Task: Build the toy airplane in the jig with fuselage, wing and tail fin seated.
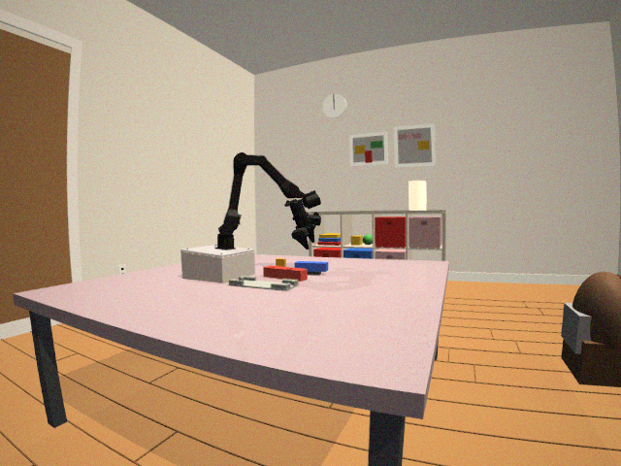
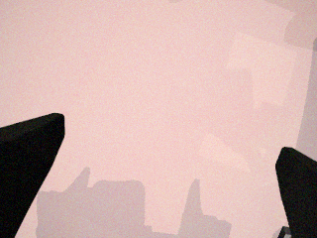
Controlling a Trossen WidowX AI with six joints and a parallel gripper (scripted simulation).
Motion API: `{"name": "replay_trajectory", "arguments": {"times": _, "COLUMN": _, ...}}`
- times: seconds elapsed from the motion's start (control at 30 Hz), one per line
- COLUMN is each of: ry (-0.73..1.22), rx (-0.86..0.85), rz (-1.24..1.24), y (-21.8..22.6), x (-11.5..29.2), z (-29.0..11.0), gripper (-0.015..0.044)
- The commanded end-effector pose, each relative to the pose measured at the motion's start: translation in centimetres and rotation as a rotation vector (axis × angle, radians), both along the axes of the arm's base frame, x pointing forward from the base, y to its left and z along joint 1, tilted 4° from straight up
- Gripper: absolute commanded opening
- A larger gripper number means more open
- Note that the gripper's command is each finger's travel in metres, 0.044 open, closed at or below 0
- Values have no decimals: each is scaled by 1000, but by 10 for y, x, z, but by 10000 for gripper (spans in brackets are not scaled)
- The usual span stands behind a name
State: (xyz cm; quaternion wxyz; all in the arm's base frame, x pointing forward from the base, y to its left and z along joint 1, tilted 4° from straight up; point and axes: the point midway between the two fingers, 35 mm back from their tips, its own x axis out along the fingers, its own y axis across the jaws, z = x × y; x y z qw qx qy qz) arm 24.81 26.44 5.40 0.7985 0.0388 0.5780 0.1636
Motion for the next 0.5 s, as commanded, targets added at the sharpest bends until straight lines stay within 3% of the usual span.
{"name": "replay_trajectory", "arguments": {"times": 0.0, "ry": 30, "rx": -69, "rz": -68, "y": -53, "x": 19, "z": 6, "gripper": 440}}
{"name": "replay_trajectory", "arguments": {"times": 0.3, "ry": 205, "rx": -236, "rz": -252, "y": -199, "x": 18, "z": 15, "gripper": 440}}
{"name": "replay_trajectory", "arguments": {"times": 0.47, "ry": 241, "rx": -252, "rz": -279, "y": -219, "x": 11, "z": 18, "gripper": 440}}
